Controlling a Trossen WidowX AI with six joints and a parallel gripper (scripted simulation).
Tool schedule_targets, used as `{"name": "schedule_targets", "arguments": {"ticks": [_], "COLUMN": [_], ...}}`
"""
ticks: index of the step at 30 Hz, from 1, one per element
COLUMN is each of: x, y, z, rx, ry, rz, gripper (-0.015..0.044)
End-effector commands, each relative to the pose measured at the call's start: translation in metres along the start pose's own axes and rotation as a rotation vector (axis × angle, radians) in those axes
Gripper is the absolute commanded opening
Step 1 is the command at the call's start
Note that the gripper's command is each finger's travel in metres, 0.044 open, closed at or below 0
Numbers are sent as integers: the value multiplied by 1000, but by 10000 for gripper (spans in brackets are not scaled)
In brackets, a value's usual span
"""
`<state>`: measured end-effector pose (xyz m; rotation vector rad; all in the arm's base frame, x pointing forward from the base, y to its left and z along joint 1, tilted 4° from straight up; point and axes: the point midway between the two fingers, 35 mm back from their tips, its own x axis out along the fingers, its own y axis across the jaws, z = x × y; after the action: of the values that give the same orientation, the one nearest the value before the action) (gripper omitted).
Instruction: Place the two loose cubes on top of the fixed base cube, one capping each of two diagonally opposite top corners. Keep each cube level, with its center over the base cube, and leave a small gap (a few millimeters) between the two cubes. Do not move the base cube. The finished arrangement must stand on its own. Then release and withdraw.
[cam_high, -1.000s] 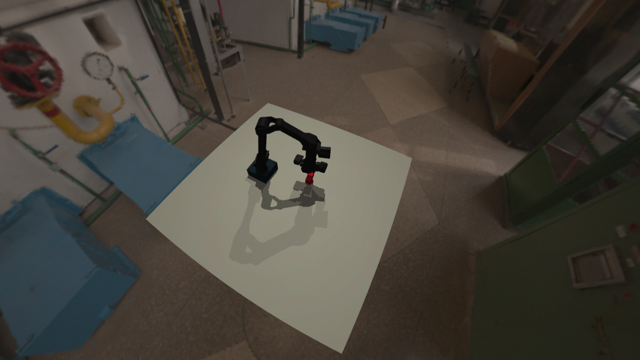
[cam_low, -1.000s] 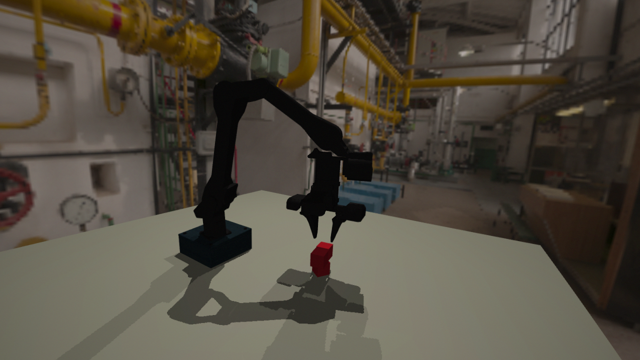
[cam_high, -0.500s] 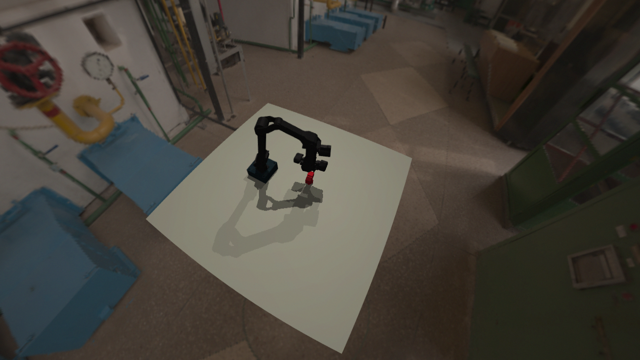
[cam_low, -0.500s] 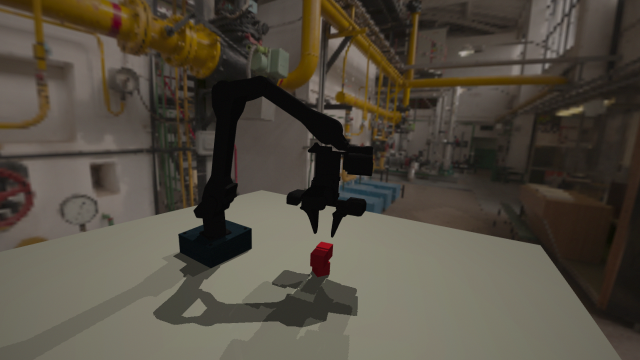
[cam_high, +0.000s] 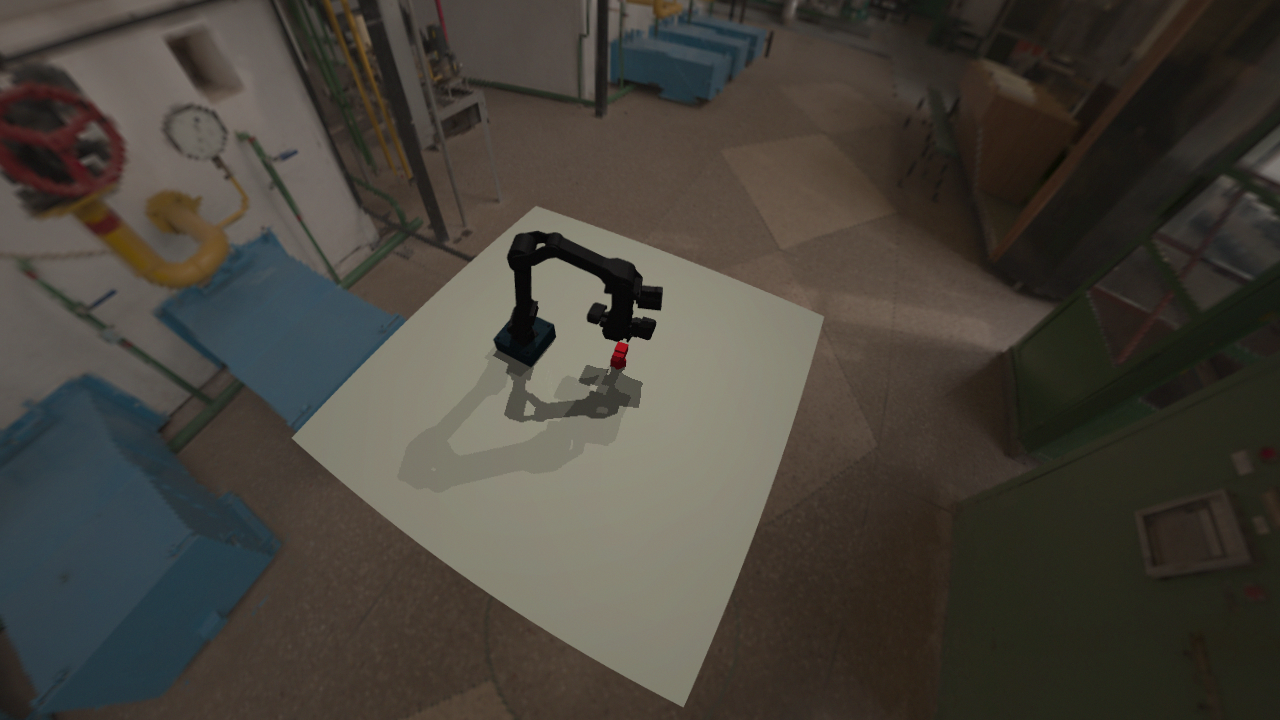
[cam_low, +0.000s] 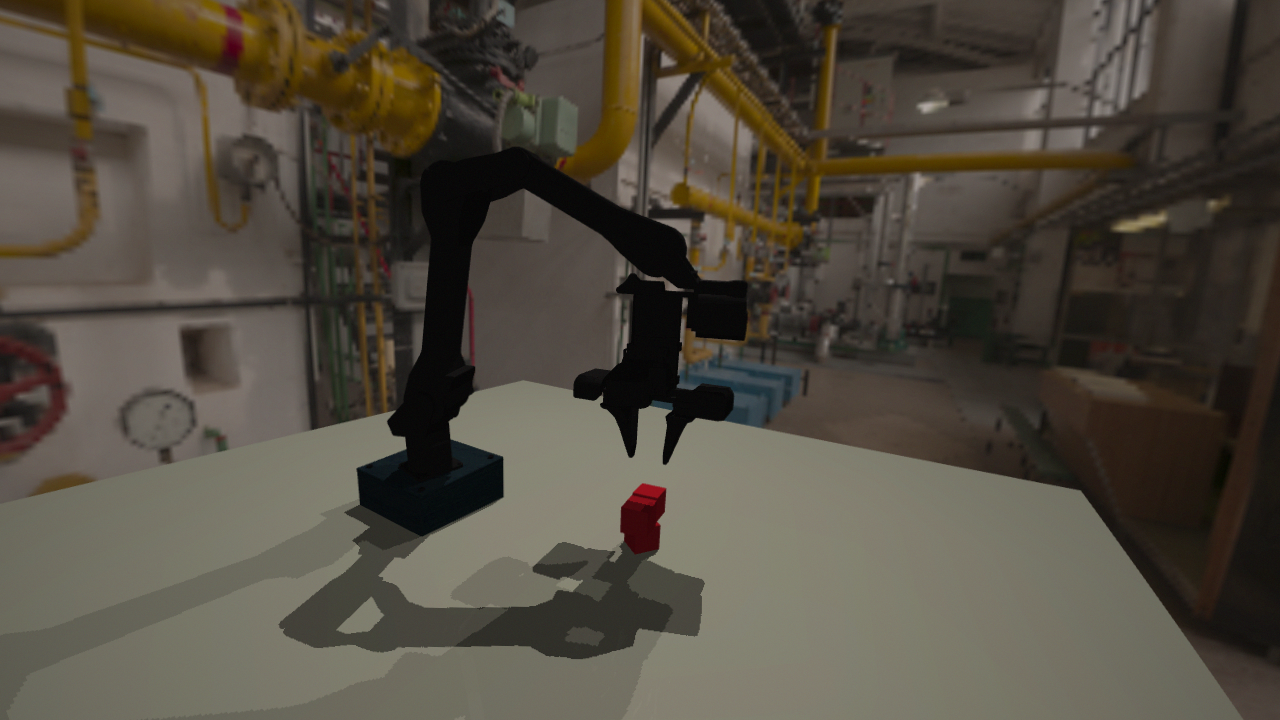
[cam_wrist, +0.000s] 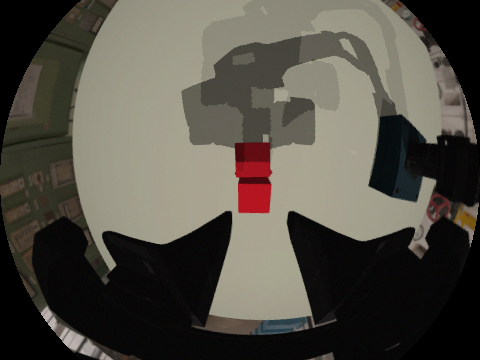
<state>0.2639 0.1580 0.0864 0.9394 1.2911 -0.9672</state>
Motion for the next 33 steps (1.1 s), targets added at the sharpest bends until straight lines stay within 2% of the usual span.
{"name": "schedule_targets", "arguments": {"ticks": [1, 17, 24, 30, 33], "x": [-8, -15, -19, -16, -18], "y": [2, 2, 1, -1, -6], "z": [0, 0, 0, -3, -36], "rx": [6, 6, 0, -5, -37], "ry": [3, 3, 1, 1, 13], "rz": [14, 14, 6, -1, 4], "gripper": [205, 205, 389, 400, 400]}}
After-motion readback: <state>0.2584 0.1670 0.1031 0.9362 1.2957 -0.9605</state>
